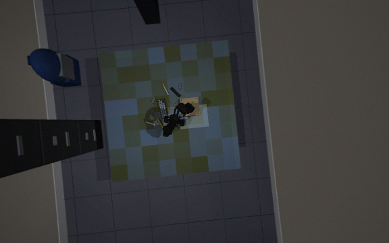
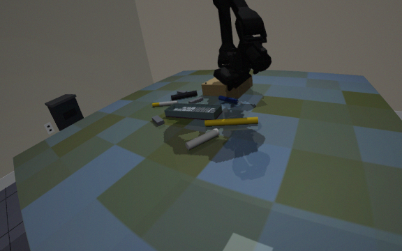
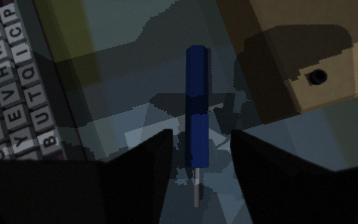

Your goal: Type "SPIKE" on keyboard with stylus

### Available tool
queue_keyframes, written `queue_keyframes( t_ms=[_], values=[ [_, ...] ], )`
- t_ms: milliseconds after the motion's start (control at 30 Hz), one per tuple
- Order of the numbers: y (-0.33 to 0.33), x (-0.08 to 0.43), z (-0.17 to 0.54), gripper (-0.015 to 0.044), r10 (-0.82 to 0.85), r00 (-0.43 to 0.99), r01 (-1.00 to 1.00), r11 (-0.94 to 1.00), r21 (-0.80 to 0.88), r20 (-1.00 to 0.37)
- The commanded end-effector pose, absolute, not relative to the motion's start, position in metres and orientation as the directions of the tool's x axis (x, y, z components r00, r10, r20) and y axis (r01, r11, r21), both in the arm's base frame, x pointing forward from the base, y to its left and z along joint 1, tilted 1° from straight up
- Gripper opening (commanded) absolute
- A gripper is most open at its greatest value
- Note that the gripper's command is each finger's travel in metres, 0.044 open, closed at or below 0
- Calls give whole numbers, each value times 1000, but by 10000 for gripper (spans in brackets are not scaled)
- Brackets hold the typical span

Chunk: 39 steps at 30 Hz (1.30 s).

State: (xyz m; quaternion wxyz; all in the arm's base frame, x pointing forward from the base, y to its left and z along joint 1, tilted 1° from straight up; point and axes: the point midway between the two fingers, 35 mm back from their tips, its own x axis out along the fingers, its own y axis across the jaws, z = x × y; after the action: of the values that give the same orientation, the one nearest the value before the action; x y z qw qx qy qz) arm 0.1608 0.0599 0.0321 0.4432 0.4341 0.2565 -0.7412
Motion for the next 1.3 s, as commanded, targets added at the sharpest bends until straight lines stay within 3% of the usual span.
queue_keyframes(
  t_ms=[0,1267],
  values=[
    [59,161,28,150,-440,-230,878,-478,9,-868],
    [60,161,-10,150,-440,-230,878,-478,9,-868]
  ],
)
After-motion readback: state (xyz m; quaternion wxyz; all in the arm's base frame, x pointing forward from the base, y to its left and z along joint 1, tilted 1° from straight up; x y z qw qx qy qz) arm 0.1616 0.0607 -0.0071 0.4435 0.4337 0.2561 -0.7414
